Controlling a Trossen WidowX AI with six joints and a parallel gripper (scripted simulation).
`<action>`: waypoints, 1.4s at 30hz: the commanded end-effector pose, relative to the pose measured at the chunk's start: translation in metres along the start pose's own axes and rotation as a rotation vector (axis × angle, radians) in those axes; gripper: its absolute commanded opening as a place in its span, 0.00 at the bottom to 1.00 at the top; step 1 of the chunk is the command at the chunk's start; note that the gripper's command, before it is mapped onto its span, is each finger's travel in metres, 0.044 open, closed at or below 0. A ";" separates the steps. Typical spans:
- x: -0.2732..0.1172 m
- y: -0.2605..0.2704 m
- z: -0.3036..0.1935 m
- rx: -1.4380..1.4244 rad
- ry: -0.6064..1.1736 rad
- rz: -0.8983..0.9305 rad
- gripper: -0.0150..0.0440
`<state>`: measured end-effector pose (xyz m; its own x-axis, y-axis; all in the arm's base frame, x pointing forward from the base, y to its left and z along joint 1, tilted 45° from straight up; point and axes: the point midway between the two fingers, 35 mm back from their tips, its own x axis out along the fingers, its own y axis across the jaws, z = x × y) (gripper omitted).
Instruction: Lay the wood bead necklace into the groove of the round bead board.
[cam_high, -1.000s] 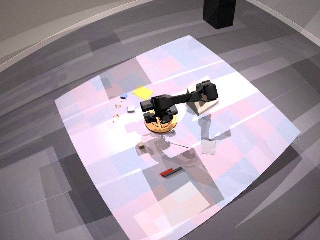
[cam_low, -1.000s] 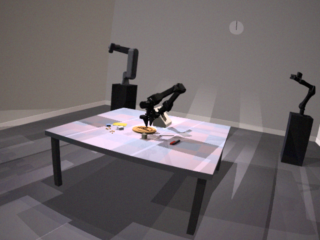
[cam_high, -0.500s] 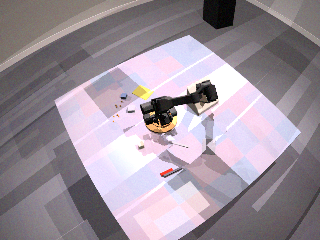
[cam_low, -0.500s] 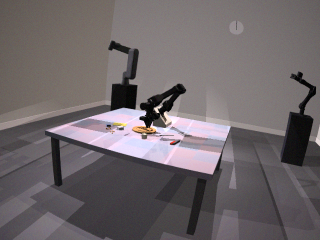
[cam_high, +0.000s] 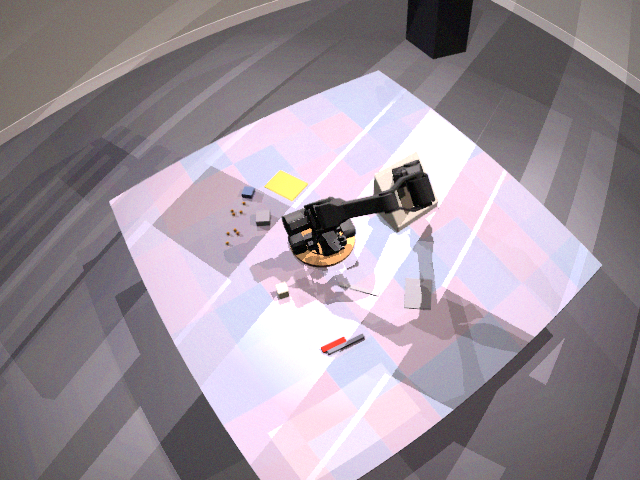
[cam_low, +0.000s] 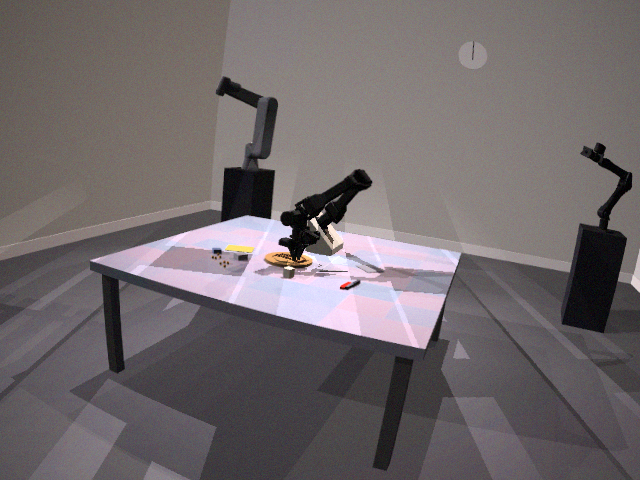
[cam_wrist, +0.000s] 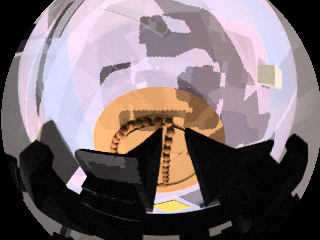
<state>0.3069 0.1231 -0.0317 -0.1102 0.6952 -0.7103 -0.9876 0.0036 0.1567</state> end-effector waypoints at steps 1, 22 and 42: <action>0.004 0.003 -0.001 0.010 -0.003 0.011 0.46; 0.002 0.001 -0.001 0.003 0.000 0.004 0.25; 0.002 0.001 -0.001 0.003 0.000 0.004 0.25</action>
<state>0.3053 0.1239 -0.0336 -0.1148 0.6949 -0.7099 -0.9867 0.0028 0.1622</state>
